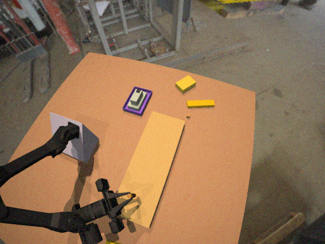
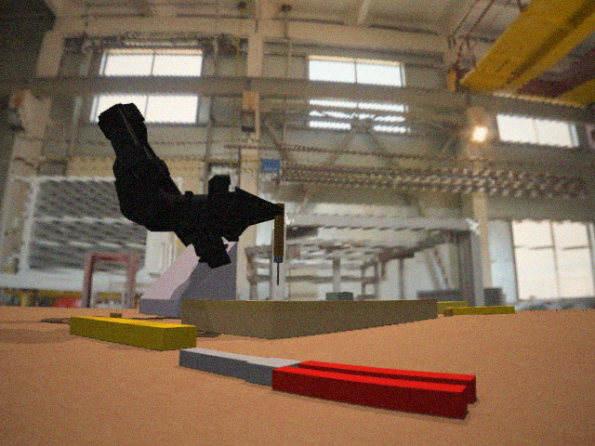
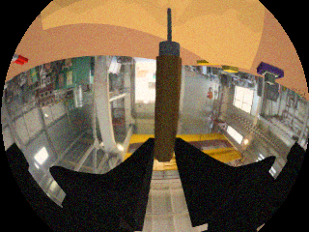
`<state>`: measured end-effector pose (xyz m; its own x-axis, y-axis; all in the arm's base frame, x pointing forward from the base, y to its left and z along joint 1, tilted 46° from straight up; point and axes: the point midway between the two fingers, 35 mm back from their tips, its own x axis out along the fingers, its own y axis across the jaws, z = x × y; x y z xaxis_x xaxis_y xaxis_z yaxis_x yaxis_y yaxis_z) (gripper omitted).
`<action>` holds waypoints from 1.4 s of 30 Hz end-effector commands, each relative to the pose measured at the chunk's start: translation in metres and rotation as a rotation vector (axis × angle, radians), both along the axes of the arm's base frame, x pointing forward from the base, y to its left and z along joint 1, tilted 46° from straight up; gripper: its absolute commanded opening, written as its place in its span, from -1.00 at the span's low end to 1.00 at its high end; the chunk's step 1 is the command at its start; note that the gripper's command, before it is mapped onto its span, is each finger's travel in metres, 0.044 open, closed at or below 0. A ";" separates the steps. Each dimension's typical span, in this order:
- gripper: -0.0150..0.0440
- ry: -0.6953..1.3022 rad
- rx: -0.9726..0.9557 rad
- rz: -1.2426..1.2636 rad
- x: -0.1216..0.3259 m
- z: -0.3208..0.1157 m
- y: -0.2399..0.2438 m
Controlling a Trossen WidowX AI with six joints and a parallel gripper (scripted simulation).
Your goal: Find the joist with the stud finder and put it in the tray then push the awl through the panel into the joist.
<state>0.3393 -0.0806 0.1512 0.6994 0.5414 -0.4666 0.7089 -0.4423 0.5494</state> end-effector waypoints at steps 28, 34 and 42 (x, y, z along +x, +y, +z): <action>-0.49 -0.004 0.006 0.005 0.002 -0.026 -0.026; -0.49 -0.006 0.003 0.006 0.002 -0.024 -0.025; -0.49 -0.006 0.003 0.006 0.002 -0.024 -0.025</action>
<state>0.3416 -0.1058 0.1271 0.6985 0.5471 -0.4612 0.7087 -0.4396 0.5519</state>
